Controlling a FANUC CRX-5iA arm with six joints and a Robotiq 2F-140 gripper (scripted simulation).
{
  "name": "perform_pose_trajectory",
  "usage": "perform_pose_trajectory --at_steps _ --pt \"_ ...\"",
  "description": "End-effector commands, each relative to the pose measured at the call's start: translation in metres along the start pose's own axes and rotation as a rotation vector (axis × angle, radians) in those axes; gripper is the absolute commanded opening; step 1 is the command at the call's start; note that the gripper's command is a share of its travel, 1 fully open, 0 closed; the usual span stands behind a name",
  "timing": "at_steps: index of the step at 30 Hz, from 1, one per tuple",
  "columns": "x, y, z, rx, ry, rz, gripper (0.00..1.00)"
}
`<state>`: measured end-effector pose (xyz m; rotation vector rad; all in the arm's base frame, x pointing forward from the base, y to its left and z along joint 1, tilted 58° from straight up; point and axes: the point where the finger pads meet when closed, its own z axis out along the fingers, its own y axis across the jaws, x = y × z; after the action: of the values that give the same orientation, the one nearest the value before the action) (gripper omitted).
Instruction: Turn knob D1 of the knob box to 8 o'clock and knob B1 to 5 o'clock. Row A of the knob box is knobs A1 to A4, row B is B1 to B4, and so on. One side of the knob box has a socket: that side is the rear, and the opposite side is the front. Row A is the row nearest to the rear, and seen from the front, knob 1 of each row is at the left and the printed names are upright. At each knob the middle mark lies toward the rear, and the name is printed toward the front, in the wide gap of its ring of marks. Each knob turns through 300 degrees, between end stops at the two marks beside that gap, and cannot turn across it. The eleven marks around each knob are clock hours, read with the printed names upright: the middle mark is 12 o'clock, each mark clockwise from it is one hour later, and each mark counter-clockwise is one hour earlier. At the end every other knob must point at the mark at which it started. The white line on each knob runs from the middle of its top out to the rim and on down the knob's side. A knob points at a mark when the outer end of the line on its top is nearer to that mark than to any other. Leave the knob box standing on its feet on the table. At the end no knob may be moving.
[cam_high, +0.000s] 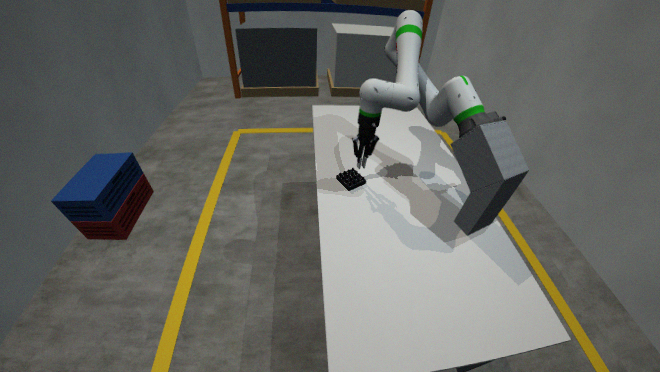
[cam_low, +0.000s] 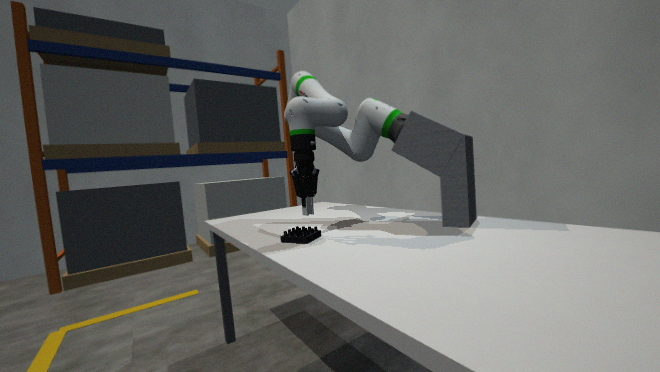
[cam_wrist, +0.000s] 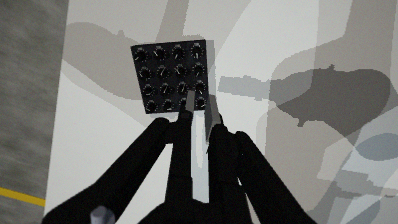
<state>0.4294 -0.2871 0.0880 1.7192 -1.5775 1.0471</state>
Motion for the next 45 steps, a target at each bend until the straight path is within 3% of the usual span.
perform_pose_trajectory --at_steps 1,9,45 --pt "-0.0001 -0.0001 -0.0020 -0.008 -0.011 -0.156 0.12" --pt "-0.0003 0.0000 -0.0040 -0.007 -0.012 -0.327 0.12" --pt "-0.0003 0.0000 -0.0040 -0.007 -0.012 -0.328 0.12"
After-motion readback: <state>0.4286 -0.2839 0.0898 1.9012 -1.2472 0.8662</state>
